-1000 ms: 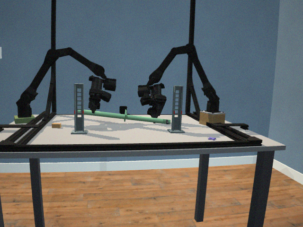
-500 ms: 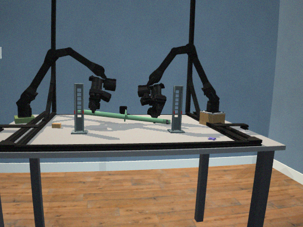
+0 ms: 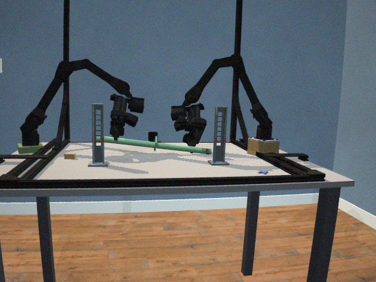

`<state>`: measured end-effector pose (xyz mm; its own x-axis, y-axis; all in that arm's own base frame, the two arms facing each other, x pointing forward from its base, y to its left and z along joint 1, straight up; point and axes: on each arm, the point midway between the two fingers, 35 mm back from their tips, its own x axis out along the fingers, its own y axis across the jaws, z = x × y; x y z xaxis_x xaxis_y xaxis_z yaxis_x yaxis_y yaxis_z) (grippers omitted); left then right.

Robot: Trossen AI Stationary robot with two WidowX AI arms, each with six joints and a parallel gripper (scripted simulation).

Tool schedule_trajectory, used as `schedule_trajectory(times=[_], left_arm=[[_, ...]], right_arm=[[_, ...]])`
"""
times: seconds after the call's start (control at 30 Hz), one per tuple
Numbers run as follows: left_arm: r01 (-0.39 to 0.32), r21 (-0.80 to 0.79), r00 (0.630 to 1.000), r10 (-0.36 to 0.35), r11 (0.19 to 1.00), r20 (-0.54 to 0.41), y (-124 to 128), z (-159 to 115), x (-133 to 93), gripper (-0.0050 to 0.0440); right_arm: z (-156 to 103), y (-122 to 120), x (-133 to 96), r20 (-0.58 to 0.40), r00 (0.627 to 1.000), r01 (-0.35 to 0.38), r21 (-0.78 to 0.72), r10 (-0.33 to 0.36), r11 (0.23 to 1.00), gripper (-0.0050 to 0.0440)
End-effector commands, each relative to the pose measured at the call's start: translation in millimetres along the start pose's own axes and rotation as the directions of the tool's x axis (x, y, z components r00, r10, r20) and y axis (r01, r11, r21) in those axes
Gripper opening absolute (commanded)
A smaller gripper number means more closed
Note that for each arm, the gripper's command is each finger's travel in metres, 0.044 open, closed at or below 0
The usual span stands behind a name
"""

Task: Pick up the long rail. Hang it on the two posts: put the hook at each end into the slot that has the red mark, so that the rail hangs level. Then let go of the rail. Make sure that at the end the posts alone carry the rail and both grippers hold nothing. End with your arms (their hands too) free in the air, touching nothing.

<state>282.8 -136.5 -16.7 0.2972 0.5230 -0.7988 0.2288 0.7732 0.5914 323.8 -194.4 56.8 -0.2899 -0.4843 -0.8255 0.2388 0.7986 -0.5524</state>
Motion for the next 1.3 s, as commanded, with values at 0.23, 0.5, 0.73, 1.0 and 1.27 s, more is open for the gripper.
schedule_trajectory(times=[0.23,0.5,0.73,1.0,1.27], left_arm=[[0.043,-0.004,0.999,-0.043,0.999,-0.001,-12,0,1,0.0440],[0.048,-0.002,0.999,-0.048,0.999,-0.001,-11,1,-31,0.0440],[0.049,0.000,0.999,-0.049,0.999,-0.001,-10,0,-49,0.0440],[0.053,-0.001,0.999,-0.053,0.999,-0.003,-9,0,-48,0.0416],[0.172,-0.006,0.984,-0.172,0.985,-0.048,-4,-2,-37,0.0272]], right_arm=[[1,-1,-1,0.002,1.000,0.006,0.000,-0.006,1.000,0.0000],[1,-1,-1,0.002,1.000,0.006,0.000,-0.006,1.000,0.0000],[1,-1,-1,0.002,1.000,0.006,0.000,-0.006,1.000,0.0000],[1,-1,-1,0.002,1.000,0.006,0.000,-0.006,1.000,0.0000],[1,-1,-1,0.002,1.000,0.006,0.002,-0.006,1.000,0.0000]])
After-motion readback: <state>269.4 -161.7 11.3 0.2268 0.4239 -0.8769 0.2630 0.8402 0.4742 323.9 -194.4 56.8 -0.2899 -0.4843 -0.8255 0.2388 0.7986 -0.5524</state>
